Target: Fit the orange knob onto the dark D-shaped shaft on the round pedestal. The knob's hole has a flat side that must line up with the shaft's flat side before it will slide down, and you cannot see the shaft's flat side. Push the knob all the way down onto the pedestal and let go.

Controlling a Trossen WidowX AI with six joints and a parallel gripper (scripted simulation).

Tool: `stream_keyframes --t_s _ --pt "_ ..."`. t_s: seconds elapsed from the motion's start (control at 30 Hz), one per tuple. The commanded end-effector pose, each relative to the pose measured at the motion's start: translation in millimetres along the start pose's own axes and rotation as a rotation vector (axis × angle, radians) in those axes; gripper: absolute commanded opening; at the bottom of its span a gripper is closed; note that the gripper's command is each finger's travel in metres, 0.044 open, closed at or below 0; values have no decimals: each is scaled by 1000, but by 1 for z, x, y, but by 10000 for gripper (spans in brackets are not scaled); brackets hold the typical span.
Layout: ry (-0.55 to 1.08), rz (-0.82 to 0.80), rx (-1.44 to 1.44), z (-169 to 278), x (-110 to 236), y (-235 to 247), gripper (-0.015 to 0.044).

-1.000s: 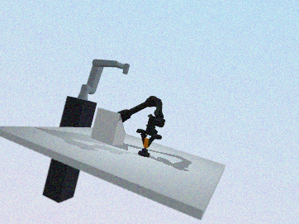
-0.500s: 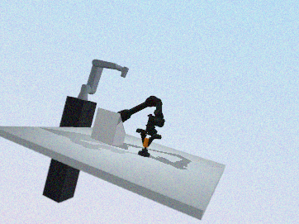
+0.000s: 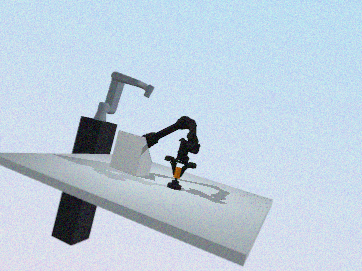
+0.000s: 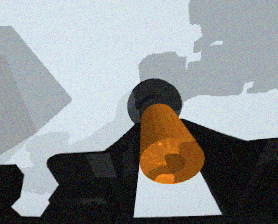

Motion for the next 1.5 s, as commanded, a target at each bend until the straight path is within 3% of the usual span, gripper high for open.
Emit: stream_keyframes --t_s 0.0,0.73,1.0,1.47 --pt "2 3 7 1 0 1 0" --pt "2 3 7 0 3 0 0" --pt "2 3 217 2 3 -2 0" --pt "2 3 217 1 0 2 0"
Point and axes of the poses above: the point midway between the two fingers, 35 mm back from their tips, its own x axis back along the fingers, its own y axis across the jaws, z = x × y, the point moved 5 cm from there along x, back along the fingers, and after that the axes turned 2 degrees about x, right-handed, at the moved point
